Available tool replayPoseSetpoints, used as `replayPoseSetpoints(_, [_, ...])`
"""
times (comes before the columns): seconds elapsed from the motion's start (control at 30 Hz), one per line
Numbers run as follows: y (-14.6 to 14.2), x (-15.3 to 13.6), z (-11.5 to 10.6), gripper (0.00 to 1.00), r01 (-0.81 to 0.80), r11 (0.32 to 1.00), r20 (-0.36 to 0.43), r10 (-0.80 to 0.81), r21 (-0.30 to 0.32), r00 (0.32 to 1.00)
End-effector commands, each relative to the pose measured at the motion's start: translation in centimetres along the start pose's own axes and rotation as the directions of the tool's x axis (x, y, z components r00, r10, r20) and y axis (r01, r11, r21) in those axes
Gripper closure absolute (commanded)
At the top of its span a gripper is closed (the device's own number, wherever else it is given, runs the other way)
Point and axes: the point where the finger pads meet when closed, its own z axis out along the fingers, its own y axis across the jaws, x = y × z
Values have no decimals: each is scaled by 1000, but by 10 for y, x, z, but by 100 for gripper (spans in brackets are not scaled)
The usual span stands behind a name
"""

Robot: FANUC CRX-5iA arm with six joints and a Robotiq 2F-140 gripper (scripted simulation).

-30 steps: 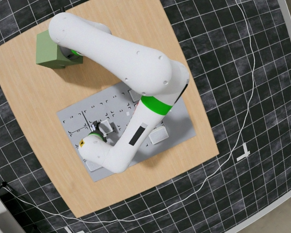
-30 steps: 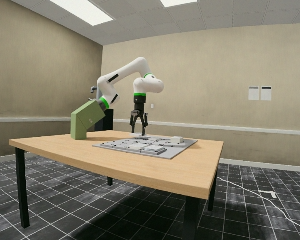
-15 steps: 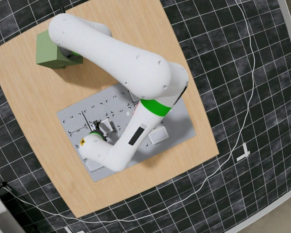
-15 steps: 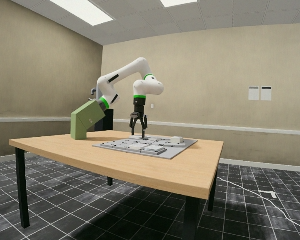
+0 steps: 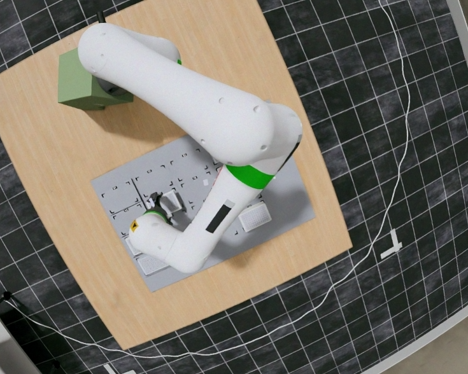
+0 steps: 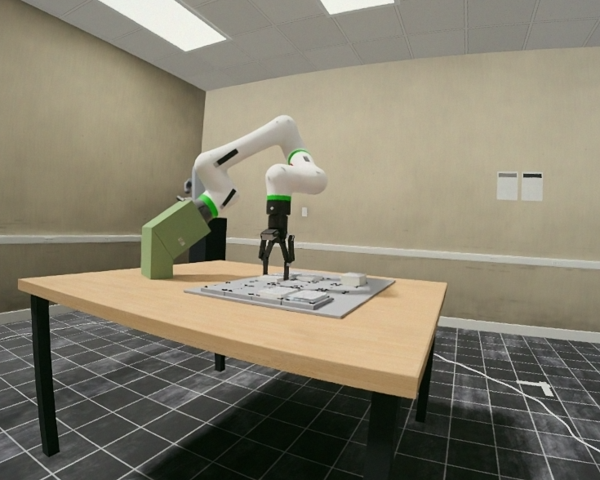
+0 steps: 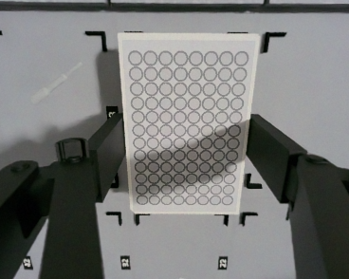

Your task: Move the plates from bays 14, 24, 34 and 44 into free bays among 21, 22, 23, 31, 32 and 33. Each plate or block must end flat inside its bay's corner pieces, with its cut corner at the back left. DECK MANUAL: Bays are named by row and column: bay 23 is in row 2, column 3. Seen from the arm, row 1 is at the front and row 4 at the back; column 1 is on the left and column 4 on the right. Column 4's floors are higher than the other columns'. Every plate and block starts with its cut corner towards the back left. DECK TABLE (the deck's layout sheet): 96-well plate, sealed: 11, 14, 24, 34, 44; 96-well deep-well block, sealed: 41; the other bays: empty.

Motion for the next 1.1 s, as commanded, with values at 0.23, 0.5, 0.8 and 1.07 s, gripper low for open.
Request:
replayPoseSetpoints(0.23, [0, 1, 9, 90, 0, 1000, -1, 0, 1, 1000])
replayPoseSetpoints(0.5, [0, 1, 18, 90, 0, 1000, -1, 0, 1, 1000])
replayPoseSetpoints(0.8, [0, 1, 18, 90, 0, 1000, -1, 0, 1, 1000])
replayPoseSetpoints(1.07, [0, 1, 18, 90, 0, 1000, -1, 0, 1, 1000])
